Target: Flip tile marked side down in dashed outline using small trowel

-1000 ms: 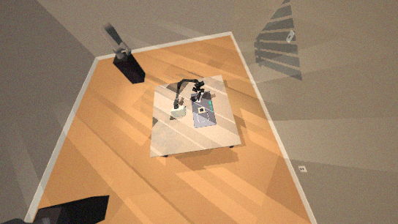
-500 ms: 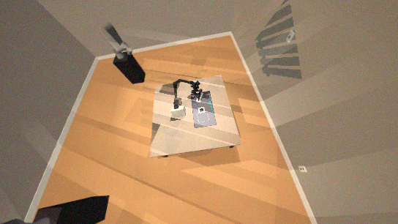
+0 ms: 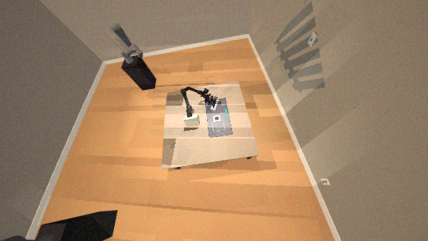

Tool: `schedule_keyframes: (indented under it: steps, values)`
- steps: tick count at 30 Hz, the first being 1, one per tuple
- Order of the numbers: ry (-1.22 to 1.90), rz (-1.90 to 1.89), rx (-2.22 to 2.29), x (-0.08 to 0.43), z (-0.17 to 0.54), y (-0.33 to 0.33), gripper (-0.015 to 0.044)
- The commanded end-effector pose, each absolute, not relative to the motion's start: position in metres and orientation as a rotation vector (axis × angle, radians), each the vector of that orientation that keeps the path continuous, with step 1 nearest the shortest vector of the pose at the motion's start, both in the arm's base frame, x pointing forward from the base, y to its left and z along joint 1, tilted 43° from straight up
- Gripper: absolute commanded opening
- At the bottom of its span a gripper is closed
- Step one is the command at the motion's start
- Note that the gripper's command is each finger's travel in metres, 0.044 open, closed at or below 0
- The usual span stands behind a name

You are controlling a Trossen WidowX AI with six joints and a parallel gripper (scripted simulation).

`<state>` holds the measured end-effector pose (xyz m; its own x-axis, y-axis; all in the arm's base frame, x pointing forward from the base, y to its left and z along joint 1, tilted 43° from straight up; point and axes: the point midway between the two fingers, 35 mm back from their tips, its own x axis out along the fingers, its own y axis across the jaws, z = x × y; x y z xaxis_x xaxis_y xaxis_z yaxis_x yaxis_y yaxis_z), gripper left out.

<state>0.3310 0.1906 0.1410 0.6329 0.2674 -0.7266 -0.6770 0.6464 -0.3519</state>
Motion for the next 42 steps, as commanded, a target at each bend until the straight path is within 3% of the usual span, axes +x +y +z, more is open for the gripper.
schedule_keyframes:
  steps: [1,42]
  values:
    - [0.630,0.502,-0.636,0.323,0.142,0.188,0.0300]
    - [0.629,0.497,-0.635,0.362,0.106,0.201,0.0300]
